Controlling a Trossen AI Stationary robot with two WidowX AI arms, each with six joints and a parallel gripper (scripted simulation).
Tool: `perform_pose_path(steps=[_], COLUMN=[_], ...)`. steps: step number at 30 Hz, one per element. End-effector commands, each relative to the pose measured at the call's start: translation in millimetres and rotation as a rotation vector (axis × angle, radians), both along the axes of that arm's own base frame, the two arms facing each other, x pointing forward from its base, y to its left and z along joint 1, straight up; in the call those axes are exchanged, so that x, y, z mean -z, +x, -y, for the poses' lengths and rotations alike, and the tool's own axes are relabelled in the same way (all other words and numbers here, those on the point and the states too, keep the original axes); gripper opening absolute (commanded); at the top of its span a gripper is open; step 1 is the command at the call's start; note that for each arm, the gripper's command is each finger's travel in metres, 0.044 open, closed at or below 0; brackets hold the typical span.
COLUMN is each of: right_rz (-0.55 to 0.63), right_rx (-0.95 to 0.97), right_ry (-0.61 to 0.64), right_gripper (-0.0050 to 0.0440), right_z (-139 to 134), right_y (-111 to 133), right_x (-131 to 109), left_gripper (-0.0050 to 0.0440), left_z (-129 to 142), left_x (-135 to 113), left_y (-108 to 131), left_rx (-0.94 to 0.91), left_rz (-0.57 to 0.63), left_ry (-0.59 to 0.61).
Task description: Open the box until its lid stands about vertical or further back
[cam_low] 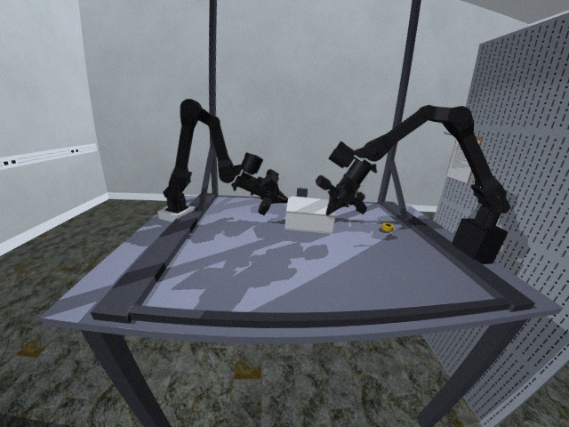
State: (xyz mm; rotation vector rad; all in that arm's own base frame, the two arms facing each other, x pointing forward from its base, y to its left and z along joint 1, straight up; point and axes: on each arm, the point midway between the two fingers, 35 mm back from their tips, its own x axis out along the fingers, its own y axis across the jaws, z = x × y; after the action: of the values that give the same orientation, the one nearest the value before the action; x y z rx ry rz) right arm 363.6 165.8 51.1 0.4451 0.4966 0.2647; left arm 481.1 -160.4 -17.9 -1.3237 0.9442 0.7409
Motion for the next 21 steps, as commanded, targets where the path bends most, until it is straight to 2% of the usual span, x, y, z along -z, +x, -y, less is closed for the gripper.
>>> perform_pose_path(steps=[1, 21], right_rz=[0.034, 0.035], right_rx=[-0.011, -0.011], right_ry=[0.016, 0.016], right_gripper=[0.0010, 0.0010], right_z=[-3.2, -0.3], right_y=[2.1, 1.4], right_x=[-15.8, -23.4], left_gripper=[-0.0050, -0.0050], left_z=[0.7, 0.7], left_x=[1.4, 1.4], left_y=[-0.7, -0.7], left_rx=[0.003, 0.003], left_rz=[-0.007, -0.007], left_ry=[0.000, 0.000])
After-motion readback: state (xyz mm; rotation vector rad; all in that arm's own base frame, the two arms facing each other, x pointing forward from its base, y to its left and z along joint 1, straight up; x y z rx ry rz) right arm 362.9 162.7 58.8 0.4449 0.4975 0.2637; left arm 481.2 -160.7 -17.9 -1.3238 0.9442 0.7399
